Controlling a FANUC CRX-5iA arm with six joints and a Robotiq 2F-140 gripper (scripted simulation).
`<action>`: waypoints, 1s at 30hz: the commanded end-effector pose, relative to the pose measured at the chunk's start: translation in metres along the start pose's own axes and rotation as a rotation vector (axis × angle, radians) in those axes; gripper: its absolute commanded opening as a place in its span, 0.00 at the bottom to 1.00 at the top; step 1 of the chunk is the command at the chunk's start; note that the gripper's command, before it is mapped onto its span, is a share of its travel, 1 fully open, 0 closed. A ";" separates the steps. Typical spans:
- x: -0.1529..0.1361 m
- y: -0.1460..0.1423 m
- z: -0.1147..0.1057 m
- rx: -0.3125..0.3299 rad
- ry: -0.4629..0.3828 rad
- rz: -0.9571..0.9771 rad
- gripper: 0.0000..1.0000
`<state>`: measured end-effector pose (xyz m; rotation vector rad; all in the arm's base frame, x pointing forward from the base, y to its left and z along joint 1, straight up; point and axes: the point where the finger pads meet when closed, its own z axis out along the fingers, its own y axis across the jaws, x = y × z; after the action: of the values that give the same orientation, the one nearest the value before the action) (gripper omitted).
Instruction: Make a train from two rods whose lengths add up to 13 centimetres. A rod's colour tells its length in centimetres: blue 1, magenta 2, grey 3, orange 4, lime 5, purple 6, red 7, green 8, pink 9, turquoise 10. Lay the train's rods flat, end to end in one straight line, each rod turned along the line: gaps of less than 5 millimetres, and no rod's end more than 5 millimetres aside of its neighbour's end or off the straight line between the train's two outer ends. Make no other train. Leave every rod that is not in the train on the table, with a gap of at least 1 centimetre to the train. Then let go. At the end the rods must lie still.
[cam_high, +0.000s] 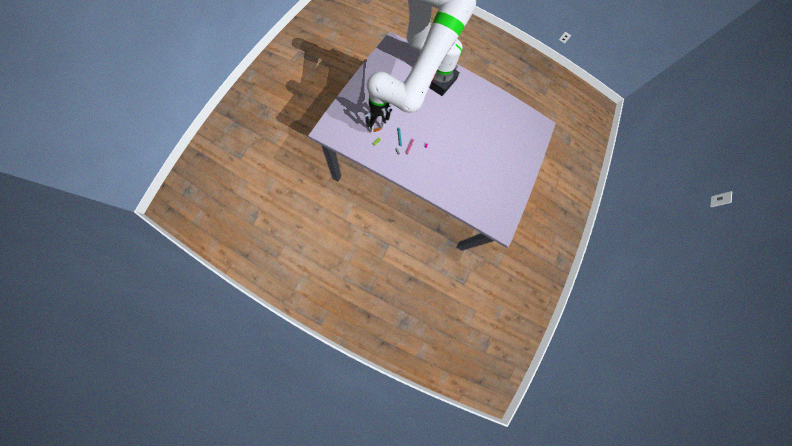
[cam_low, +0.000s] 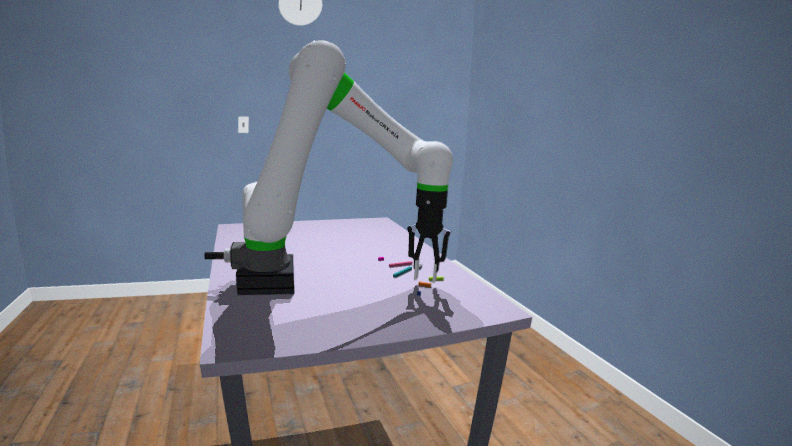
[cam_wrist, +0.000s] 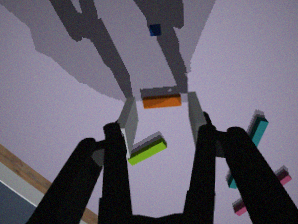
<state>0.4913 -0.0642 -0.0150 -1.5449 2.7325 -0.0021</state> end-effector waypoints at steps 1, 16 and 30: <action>0.000 0.000 0.000 0.000 0.000 0.000 0.35; 0.000 0.000 0.000 0.000 0.000 0.000 0.35; 0.000 0.000 0.010 0.000 0.000 0.000 0.35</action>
<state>0.4913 -0.0642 -0.0236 -1.5450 2.7325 -0.0021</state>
